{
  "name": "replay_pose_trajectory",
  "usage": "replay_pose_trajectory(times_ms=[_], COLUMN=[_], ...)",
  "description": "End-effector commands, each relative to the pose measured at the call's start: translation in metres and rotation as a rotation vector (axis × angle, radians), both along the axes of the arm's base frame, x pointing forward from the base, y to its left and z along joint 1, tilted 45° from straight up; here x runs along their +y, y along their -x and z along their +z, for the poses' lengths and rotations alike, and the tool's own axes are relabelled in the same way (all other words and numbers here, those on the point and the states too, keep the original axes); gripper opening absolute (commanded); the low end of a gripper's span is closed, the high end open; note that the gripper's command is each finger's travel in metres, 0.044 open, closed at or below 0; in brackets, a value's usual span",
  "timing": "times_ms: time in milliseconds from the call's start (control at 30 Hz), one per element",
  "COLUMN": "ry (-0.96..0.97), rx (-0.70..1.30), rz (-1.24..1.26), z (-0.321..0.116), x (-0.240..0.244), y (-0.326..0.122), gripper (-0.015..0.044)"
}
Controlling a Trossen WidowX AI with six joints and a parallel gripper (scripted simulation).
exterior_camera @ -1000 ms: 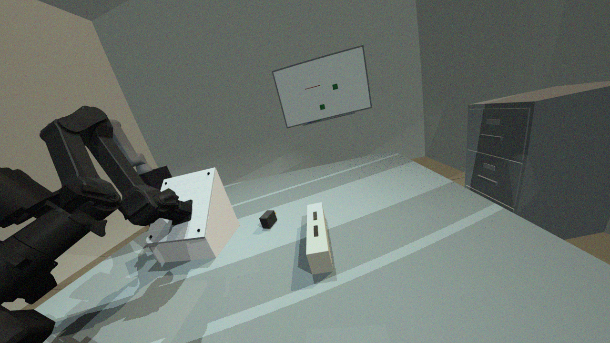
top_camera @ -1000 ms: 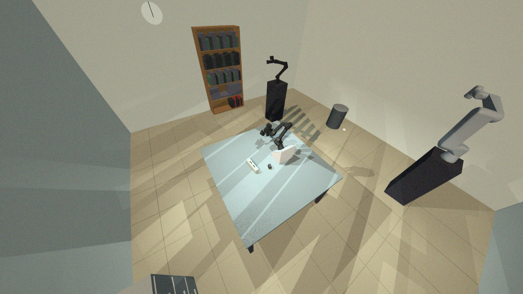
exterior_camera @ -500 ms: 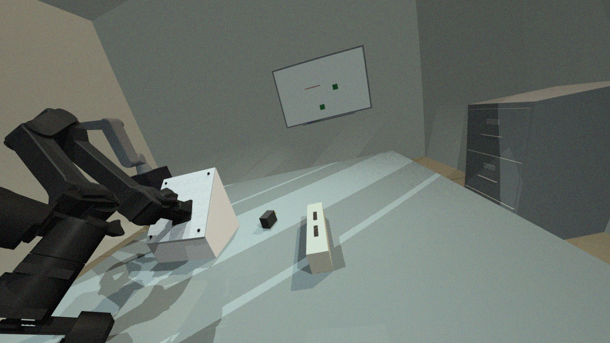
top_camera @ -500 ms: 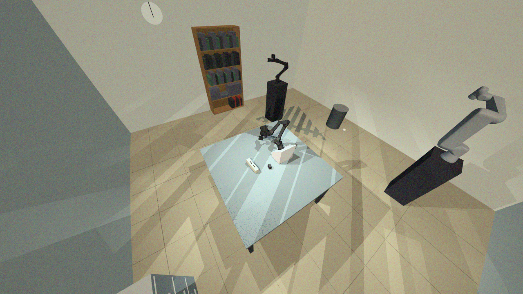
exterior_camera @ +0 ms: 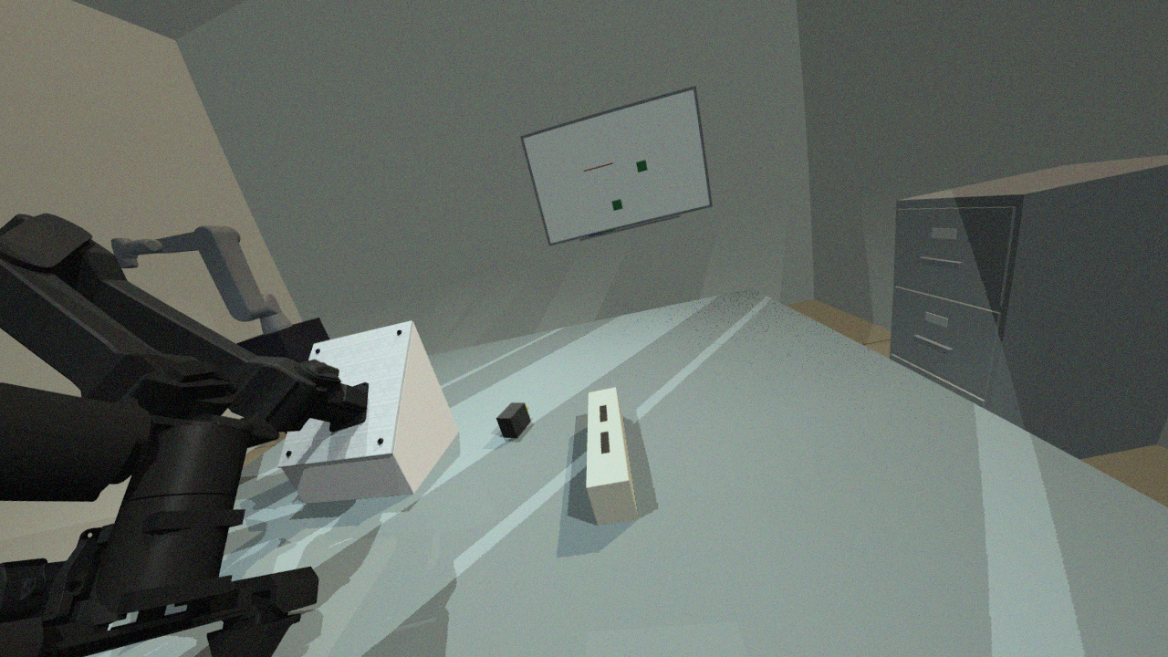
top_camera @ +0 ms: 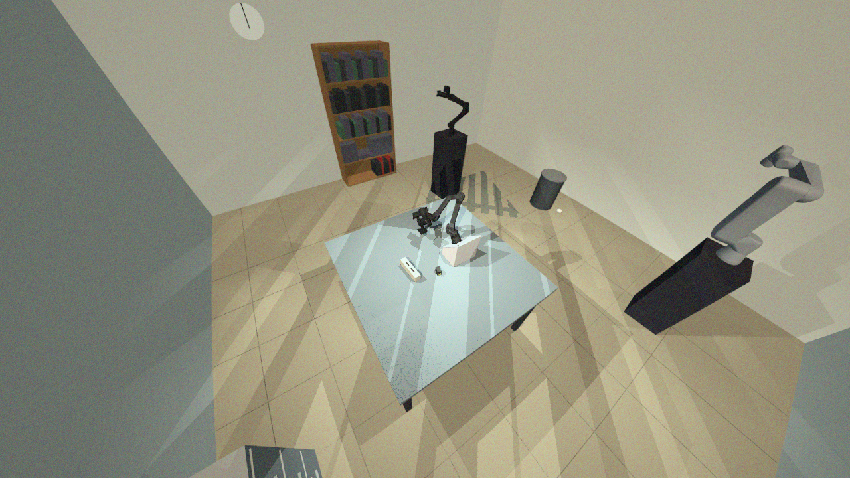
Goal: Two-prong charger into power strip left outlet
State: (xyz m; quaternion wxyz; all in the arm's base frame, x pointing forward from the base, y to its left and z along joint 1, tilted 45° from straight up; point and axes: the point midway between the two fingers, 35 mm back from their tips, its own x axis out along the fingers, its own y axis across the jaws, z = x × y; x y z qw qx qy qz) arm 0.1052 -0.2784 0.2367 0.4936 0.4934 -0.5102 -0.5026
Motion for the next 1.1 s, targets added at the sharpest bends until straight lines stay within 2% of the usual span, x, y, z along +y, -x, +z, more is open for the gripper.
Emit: replay_pose_trajectory(times_ms=[0, 567, 1067], ry=[-0.058, -0.238, -0.282], rx=[0.126, 0.695, 1.166], rz=[0.055, 0.323, 0.6], z=[-0.013, -0.075, -0.127], x=[-0.001, 0.019, 0.061], y=[-0.02, -0.095, -0.147], gripper=[0.044, 0.044, 0.044])
